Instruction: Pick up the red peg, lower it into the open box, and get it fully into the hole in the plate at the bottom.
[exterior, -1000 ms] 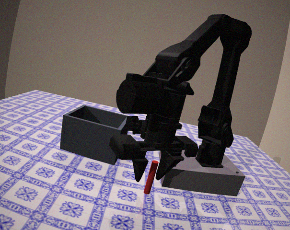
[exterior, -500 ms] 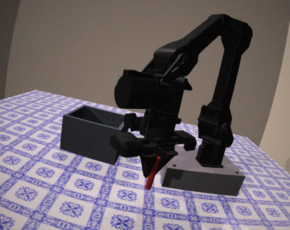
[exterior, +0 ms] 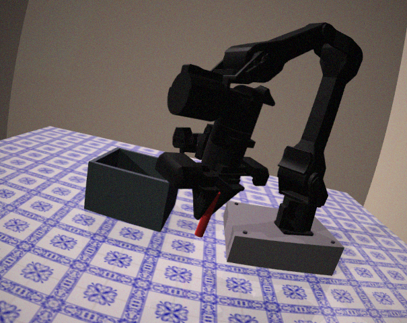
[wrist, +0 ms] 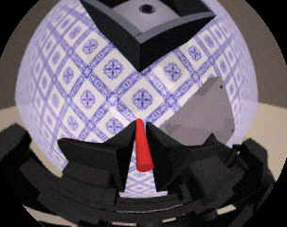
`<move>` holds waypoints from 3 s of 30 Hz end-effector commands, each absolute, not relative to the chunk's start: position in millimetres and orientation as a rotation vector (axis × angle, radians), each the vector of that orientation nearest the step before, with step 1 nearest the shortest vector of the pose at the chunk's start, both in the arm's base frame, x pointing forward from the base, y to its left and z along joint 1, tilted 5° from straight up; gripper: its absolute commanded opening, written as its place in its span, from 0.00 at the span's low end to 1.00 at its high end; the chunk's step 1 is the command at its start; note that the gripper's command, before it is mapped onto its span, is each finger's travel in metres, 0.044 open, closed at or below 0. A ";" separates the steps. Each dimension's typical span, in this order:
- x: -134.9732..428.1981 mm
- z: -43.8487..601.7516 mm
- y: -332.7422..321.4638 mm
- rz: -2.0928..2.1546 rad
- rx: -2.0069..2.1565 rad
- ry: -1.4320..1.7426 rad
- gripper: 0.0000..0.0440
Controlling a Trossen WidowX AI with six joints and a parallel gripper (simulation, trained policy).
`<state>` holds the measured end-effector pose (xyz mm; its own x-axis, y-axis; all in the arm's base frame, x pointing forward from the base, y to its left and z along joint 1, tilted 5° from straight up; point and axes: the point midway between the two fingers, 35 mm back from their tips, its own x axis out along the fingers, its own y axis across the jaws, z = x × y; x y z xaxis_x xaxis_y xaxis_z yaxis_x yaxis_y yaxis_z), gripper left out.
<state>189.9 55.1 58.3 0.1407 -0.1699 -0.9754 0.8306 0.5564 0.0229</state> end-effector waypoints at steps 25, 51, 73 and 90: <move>246.3 134.6 -7.3 -0.782 0.620 1.086 0.00; 291.4 124.6 -85.4 -0.882 0.739 1.016 0.00; 306.1 76.3 -112.3 -0.902 0.733 1.130 0.32; 336.4 79.5 -125.4 -0.852 0.664 1.208 0.26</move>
